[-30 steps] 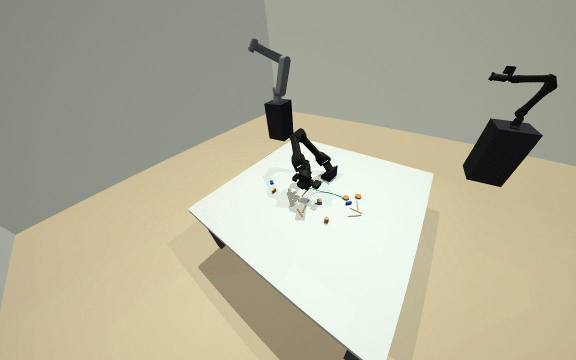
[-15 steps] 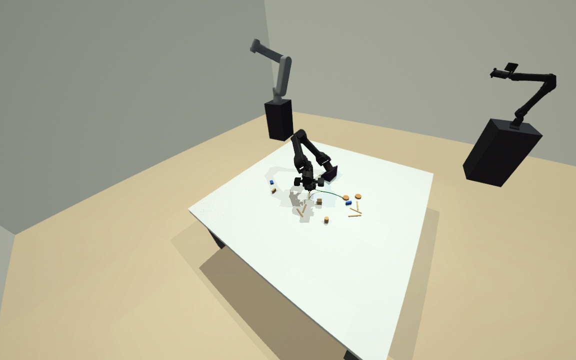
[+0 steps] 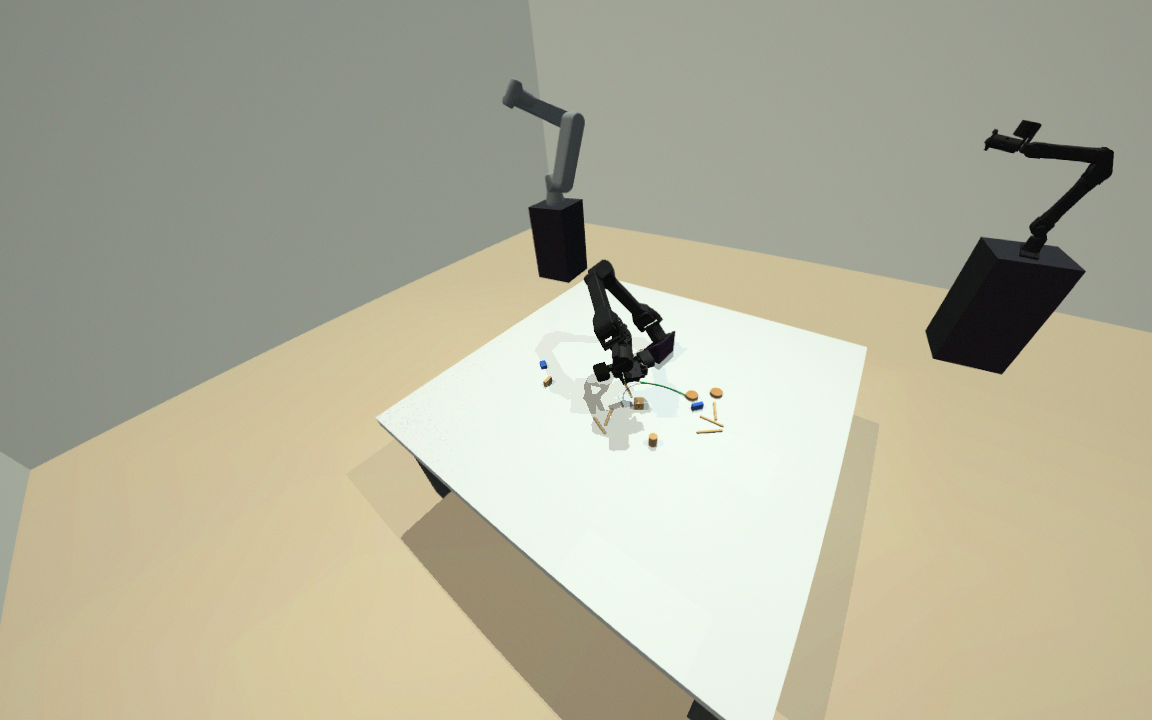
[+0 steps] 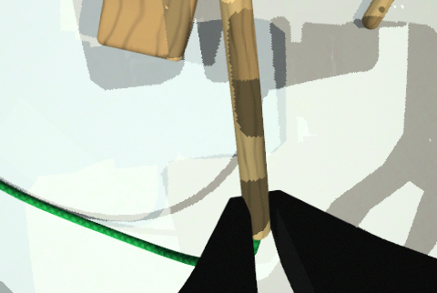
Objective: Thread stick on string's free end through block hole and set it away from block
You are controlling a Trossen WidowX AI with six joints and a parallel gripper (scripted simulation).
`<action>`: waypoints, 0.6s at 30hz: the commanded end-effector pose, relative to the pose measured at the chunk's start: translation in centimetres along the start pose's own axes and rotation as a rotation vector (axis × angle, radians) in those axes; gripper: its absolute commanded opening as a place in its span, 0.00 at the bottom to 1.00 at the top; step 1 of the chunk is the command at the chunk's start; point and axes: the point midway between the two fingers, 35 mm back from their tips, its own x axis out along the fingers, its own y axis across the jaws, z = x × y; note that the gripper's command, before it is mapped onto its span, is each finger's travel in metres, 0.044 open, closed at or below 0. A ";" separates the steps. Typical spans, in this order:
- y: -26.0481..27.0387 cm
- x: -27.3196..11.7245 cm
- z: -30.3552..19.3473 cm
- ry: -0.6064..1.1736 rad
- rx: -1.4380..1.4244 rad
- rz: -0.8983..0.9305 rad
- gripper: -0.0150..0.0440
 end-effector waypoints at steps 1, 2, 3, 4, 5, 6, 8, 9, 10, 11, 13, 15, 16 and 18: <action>0.3 -0.3 0.6 -0.004 -0.111 0.004 0.25; 0.4 -0.3 0.7 -0.002 -0.139 0.005 0.25; 0.5 -0.3 0.7 -0.001 -0.167 0.006 0.25; 0.6 -0.3 0.8 0.000 -0.195 0.006 0.25; 0.7 -0.3 0.9 0.002 -0.223 0.007 0.25; 0.8 -0.3 1.0 0.003 -0.252 0.008 0.25; 1.0 -0.3 1.2 0.006 -0.308 0.011 0.25; 1.2 -0.3 1.3 0.007 -0.337 0.012 0.25; 1.3 -0.3 1.4 0.008 -0.365 0.013 0.25; 1.4 -0.4 1.4 0.010 -0.393 0.014 0.25; 1.6 -0.4 1.6 0.012 -0.450 0.017 0.25; 1.8 -0.4 1.8 0.015 -0.506 0.020 0.25; 1.9 -0.4 1.9 0.016 -0.535 0.021 0.25; 2.1 -0.4 2.0 0.019 -0.592 0.025 0.25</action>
